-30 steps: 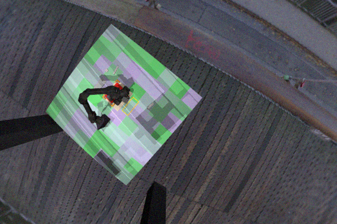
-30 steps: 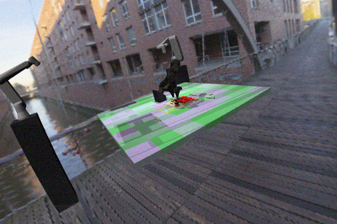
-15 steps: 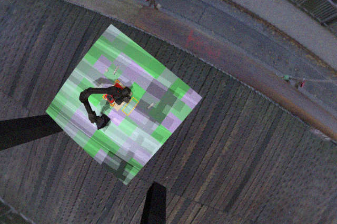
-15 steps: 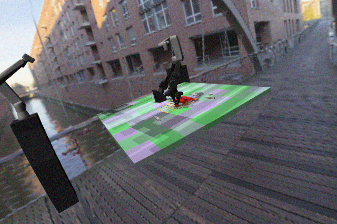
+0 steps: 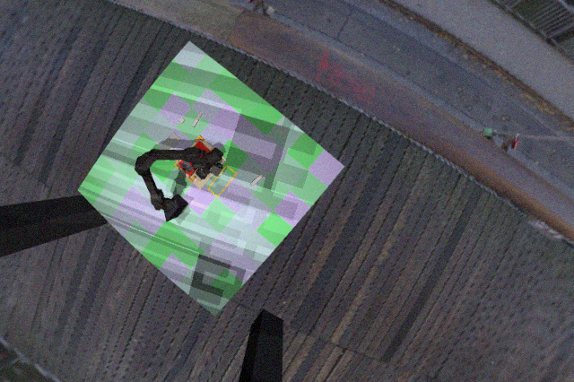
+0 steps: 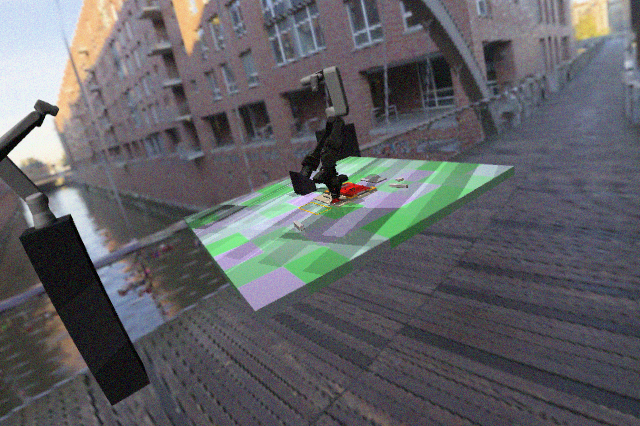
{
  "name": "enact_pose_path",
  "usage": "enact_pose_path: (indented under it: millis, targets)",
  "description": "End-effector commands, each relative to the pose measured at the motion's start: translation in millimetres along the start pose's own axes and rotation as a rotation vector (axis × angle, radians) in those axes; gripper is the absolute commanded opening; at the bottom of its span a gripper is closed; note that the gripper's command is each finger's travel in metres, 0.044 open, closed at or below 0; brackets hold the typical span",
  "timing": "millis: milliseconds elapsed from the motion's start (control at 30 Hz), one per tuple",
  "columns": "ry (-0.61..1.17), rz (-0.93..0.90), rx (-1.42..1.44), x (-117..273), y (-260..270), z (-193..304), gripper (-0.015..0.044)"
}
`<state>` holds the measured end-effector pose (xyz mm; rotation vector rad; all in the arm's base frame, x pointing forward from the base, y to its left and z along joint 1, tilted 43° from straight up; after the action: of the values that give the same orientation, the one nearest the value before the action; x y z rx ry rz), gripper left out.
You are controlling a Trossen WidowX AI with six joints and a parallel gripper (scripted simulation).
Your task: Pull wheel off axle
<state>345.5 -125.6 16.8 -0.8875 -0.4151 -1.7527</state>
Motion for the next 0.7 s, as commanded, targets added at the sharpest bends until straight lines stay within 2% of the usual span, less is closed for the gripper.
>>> enact_pose_path:
  millis: [0,100,300,667]
  targets:
    - [0.0,0.0,0.001,-0.1,0.1,0.2,0.0175]
    - [0.0,0.0,0.001,-0.1,0.1,0.2,0.0155]
    - [0.0,0.0,0.0,1.1,0.2,0.1,0.0]
    - [0.0,0.001,0.0,4.6,0.4,0.0,0.0]
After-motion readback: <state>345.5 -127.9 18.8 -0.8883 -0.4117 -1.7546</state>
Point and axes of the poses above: the point midway between the two fingers, 35 mm back from their tips, its own x axis back along the fingers, its own y axis across the jaws, z = x × y, the point moved 6 cm from there along x, back along the fingers, and after that the axes turned 15 degrees about -x, right-handed, at the moved point
